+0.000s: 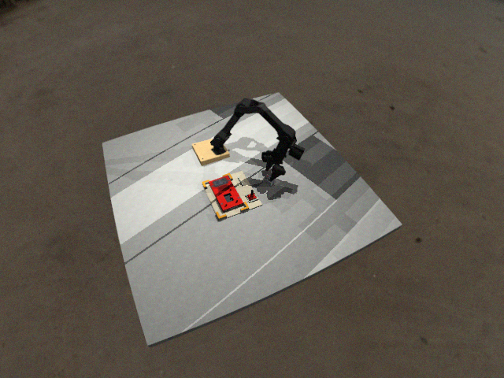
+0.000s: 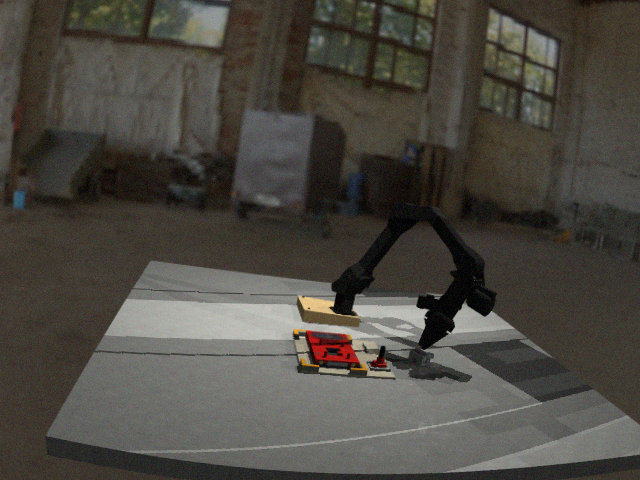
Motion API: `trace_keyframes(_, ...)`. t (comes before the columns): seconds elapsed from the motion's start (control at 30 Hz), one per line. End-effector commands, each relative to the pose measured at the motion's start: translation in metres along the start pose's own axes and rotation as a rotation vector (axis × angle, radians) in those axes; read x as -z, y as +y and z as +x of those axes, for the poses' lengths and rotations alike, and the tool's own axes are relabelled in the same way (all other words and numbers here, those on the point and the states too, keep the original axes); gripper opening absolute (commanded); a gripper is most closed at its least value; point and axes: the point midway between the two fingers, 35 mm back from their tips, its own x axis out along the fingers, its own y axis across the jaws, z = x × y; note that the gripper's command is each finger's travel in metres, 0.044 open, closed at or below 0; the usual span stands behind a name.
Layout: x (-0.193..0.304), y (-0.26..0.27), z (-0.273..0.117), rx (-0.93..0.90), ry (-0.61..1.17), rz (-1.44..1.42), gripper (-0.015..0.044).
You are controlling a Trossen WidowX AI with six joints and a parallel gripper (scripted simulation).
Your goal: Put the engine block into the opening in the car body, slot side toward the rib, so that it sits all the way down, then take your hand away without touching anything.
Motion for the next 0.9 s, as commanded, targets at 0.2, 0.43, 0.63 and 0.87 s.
trace_keyframes(0.2,-0.004,0.003,-0.002,0.121,0.101,0.266,0.044)
trace_keyframes(0.43,-0.006,0.007,-0.006,0.218,0.172,0.465,0.044)
trace_keyframes(0.63,-0.008,0.011,-0.012,0.307,0.226,0.631,0.044)
trace_keyframes(0.87,-0.01,0.016,-0.018,0.392,0.272,0.776,0.044)
